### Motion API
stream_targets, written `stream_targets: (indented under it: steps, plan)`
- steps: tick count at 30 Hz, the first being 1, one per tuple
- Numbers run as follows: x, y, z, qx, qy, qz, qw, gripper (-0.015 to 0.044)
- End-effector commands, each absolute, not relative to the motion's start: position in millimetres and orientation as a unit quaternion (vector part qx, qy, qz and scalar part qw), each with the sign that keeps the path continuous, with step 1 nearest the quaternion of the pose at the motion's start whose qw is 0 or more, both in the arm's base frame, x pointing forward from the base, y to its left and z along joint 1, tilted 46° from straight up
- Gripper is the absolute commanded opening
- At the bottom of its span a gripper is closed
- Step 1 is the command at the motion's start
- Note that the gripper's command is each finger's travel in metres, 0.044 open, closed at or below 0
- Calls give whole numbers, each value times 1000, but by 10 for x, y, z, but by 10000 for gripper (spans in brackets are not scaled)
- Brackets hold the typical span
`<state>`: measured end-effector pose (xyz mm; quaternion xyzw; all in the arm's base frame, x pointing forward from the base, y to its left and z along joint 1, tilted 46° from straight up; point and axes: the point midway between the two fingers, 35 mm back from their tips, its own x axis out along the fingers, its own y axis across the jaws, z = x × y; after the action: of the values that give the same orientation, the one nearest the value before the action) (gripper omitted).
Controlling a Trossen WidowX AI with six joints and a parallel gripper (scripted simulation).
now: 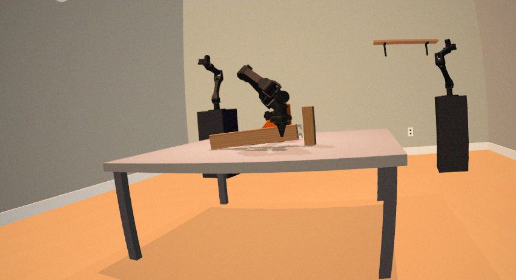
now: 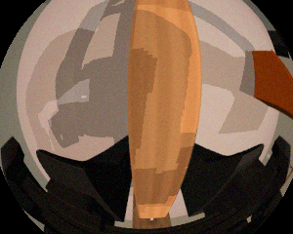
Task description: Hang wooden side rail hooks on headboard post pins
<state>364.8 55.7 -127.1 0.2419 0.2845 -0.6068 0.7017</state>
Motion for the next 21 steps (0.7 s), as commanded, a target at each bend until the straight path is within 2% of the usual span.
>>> stream_targets:
  steps: [1, 21]
  plan:
    - [3644, 619, -1270, 243, 286, -602, 704, 0]
    - [3639, 633, -1286, 243, 286, -602, 704, 0]
